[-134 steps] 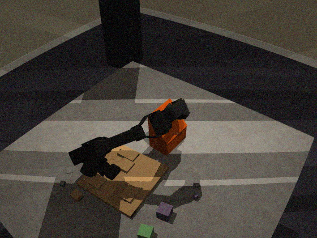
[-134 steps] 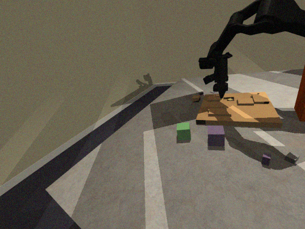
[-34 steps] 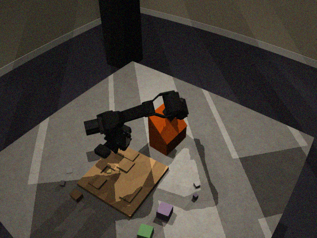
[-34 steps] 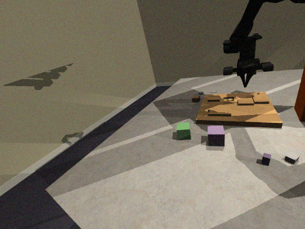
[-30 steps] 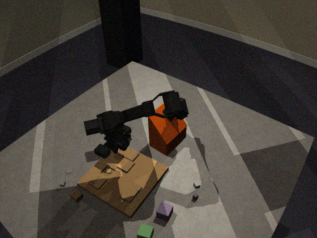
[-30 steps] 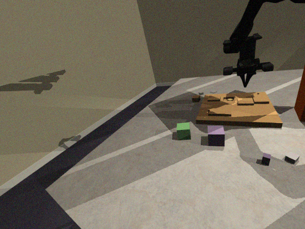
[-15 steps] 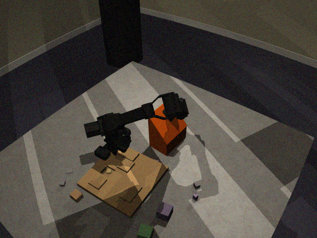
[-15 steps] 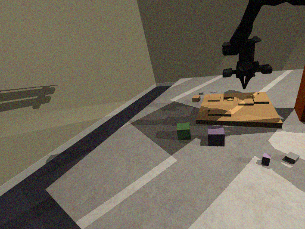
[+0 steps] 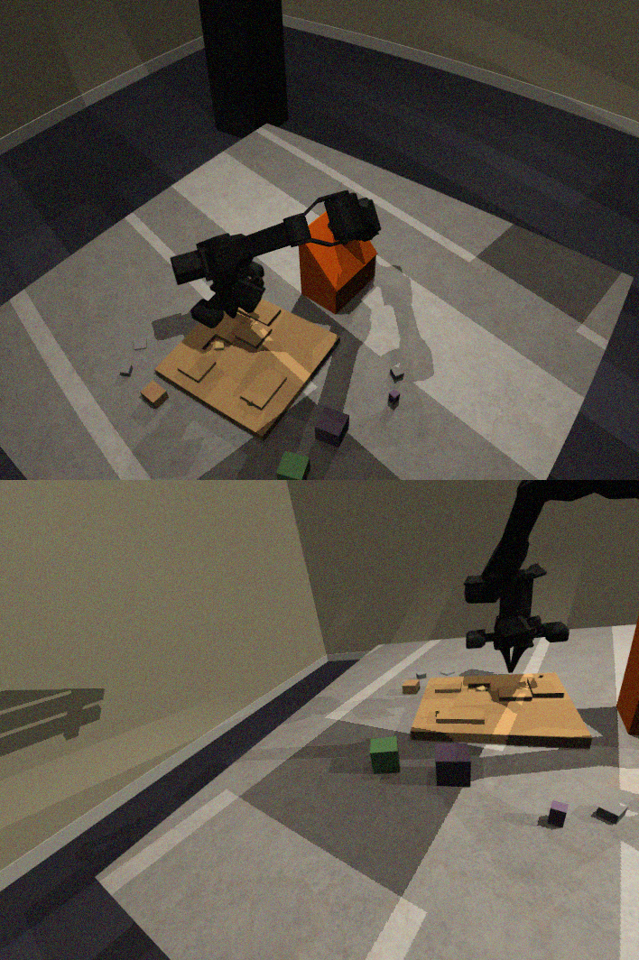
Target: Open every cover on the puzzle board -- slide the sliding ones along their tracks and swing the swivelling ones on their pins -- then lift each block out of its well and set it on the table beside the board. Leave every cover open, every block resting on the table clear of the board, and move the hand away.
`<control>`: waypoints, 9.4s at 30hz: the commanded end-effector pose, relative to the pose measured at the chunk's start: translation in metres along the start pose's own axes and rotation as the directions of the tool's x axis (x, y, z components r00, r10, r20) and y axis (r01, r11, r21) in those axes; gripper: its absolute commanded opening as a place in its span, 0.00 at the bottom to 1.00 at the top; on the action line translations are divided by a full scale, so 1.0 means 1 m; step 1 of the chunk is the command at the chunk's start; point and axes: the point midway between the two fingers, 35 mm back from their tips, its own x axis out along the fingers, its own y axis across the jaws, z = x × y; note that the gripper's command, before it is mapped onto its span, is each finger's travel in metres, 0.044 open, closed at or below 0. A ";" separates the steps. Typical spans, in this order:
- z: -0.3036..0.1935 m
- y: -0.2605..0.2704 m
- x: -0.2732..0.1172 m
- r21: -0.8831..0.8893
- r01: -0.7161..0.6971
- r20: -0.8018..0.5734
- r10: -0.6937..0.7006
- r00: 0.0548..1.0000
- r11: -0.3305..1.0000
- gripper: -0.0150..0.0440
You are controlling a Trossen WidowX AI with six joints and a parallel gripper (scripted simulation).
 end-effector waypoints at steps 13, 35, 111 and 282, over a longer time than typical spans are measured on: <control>0.001 0.005 0.020 0.012 -0.010 0.012 0.009 1.000 1.000 0.25; 0.003 0.006 0.035 0.012 -0.010 0.014 0.010 1.000 1.000 0.25; 0.079 0.004 0.034 0.013 -0.011 0.015 0.010 1.000 1.000 0.25; 0.050 0.102 0.031 1.000 -0.015 0.015 0.013 1.000 -0.016 0.25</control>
